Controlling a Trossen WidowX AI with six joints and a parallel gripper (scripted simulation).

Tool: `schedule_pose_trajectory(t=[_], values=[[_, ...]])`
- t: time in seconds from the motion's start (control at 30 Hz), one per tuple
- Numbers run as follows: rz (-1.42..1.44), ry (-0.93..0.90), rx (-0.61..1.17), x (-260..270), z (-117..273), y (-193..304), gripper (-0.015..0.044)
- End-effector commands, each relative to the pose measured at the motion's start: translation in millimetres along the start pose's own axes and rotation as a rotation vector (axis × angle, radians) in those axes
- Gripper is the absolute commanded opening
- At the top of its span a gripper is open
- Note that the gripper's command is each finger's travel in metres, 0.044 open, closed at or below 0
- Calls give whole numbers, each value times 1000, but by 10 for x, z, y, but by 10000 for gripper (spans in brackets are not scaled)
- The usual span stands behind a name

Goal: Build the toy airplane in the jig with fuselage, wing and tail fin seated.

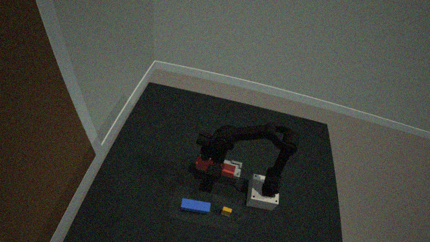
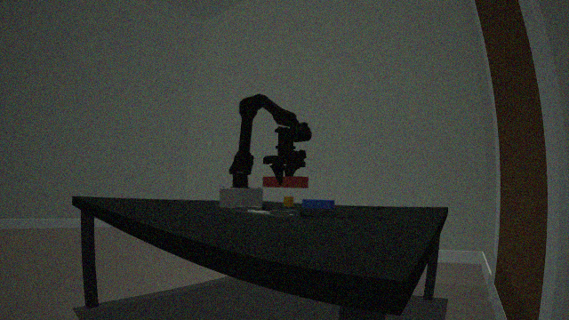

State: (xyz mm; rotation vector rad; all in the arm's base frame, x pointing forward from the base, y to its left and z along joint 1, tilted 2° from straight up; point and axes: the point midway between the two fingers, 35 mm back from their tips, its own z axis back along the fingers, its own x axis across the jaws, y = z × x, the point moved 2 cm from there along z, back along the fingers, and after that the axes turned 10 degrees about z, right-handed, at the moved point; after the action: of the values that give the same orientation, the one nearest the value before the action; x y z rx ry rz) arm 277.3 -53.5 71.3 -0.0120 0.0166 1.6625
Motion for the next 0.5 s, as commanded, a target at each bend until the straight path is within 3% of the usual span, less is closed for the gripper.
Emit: schedule_pose_trajectory(t=[0.0, 0.47], values=[[8, 3, 6, -109, -65, 40, 0], [33, 6, 8, -504, -255, 193, 0]])
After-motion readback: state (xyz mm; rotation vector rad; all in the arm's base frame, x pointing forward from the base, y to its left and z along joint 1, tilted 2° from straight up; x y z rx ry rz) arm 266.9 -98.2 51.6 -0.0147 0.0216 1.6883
